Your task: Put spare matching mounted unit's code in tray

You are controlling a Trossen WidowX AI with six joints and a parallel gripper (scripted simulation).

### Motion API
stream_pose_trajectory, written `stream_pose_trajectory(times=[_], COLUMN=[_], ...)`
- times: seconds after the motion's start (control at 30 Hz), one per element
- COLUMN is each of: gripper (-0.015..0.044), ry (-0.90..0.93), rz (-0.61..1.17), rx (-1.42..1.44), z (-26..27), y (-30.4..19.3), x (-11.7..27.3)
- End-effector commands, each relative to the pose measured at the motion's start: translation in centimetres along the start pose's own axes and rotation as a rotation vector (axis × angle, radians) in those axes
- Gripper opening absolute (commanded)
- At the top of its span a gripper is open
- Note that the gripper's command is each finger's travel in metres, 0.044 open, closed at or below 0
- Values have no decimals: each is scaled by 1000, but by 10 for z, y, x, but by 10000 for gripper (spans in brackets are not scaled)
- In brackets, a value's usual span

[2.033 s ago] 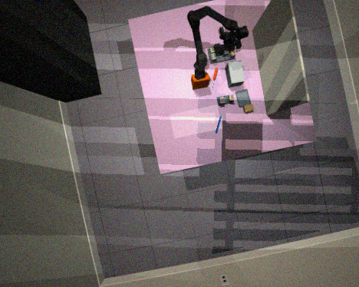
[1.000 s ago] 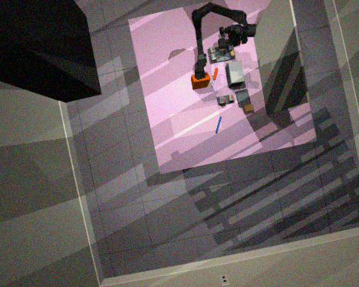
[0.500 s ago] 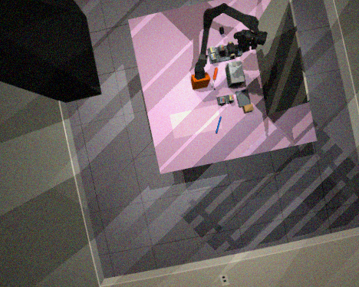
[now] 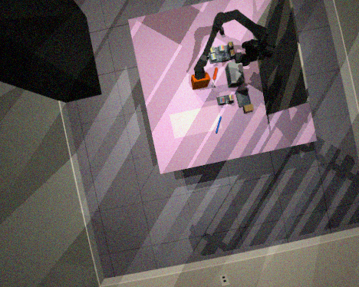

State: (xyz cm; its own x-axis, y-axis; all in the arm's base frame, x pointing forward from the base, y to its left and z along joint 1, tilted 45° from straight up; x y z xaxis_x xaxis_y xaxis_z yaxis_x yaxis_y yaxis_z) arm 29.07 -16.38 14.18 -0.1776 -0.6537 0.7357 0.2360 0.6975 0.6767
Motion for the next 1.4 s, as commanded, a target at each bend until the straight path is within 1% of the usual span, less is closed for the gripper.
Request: stream_pose_trajectory(times=[0.0, 0.6, 1.13, 1.37], gripper=[0, 0, 0, 0], ry=[-4, -2, 3, 3], rz=[7, 8, -15, -17], rx=[3, 14, 81, 87], z=[-8, -31, -34, -33], y=[-19, -114, -198, -206], x=[1, -4, -21, -23])
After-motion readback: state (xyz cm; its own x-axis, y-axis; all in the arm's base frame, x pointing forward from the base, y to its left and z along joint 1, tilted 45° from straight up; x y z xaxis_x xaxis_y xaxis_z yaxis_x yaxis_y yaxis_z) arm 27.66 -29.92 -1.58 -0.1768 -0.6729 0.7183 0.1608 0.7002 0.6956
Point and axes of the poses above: the point midway between the two fingers, 35 mm back from their tips, its own x axis back along the fingers, its own z axis across the jaws, y = z × x, the point moved 8 cm from there along x, back along the fingers, and after that the axes turned 3 degrees about -x, right-handed, at the moved point
